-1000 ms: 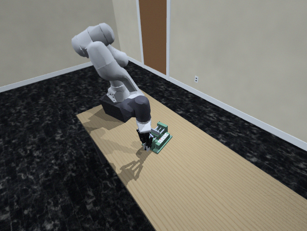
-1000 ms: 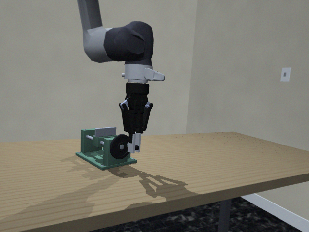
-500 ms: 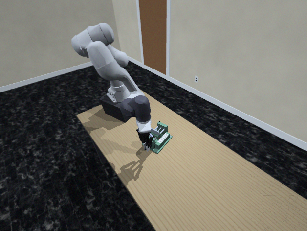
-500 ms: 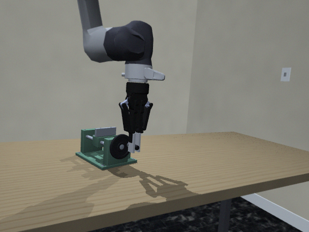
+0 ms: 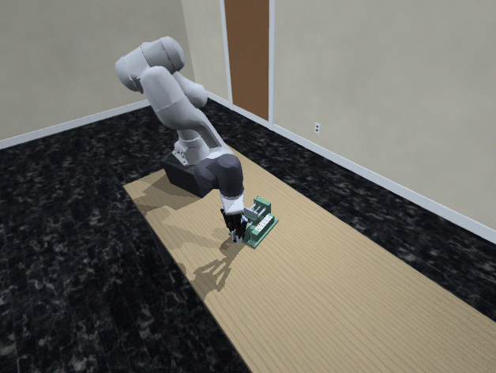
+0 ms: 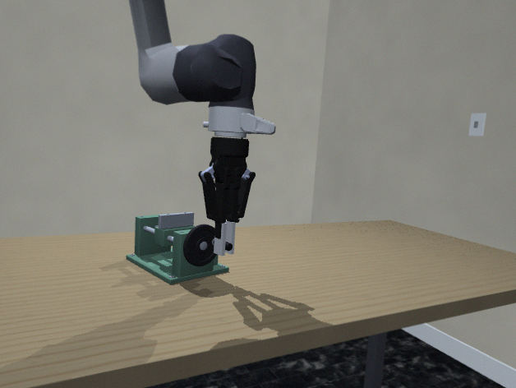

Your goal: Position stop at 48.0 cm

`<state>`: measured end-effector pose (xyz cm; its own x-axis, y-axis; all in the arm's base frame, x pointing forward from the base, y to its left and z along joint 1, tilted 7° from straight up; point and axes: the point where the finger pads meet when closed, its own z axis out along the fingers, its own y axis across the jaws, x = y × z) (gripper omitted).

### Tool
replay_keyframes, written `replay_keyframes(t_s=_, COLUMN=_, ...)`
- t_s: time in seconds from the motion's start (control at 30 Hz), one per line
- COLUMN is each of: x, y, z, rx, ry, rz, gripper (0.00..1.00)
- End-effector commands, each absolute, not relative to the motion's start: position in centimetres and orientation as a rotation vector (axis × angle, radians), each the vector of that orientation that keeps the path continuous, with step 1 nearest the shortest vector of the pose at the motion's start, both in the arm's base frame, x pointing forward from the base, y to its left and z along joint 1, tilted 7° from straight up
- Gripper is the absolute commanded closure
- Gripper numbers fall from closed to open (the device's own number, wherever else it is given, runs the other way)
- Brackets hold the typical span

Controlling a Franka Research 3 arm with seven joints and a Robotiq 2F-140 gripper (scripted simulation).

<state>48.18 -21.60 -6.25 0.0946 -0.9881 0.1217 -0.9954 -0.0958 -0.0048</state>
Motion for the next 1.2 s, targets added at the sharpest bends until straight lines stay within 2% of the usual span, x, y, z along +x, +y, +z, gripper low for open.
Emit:
replay_keyframes(t_s=0.0, x=48.16, y=-21.66, z=-6.07, rx=2.263, ry=-2.056, rz=0.144, gripper=0.96)
replay_keyframes(t_s=1.13, x=48.16, y=-21.66, z=-6.06, rx=2.263, ry=-2.056, rz=0.144, gripper=0.96)
replay_keyframes(t_s=1.17, x=48.16, y=-21.66, z=-6.06, rx=2.263, ry=-2.056, rz=0.144, gripper=0.67)
